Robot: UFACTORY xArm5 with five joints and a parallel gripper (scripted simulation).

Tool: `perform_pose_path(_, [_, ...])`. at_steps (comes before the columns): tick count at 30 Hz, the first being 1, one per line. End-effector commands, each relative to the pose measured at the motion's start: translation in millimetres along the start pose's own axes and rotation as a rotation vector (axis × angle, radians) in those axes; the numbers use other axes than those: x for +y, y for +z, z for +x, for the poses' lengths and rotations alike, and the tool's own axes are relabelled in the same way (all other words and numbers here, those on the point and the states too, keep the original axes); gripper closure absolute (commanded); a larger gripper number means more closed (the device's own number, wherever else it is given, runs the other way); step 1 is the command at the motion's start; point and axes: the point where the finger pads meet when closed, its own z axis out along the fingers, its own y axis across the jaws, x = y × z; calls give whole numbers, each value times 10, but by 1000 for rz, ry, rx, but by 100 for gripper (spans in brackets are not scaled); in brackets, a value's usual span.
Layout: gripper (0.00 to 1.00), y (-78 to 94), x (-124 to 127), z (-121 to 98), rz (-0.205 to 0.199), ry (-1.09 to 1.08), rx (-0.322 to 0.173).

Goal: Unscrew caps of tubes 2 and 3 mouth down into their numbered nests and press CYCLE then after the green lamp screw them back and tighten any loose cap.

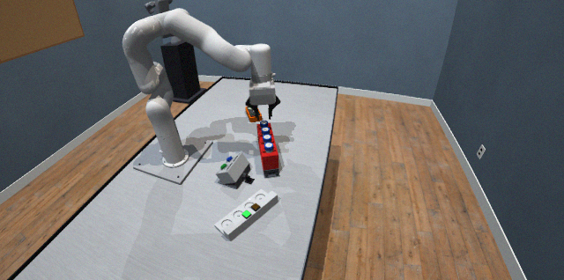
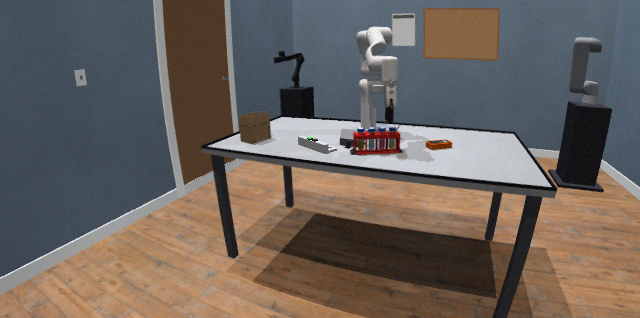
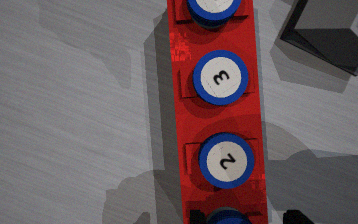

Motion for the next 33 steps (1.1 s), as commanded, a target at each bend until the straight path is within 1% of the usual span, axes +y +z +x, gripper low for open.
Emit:
perform_pose_path(1, [54,-19,-38,291,5,-279,0])
perform_pose_path(2, [54,-19,-45,374,5,-320,0])
perform_pose_path(6, [54,-19,-63,627,5,-320,1])
perform_pose_path(13, [54,-19,-104,1156,5,-320,1])
perform_pose_path(15, [54,-19,-104,1156,5,-320,1])
perform_pose_path(18, [54,-19,-119,1374,5,-320,1])
perform_pose_path(24, [54,-19,-120,1374,5,-320,1])
perform_pose_path(30, [54,161,-121,1374,5,-320,1])
perform_pose_path(32, [54,161,-121,1374,5,-320,1])
perform_pose_path(33, [54,191,-121,1374,5,-320,1])
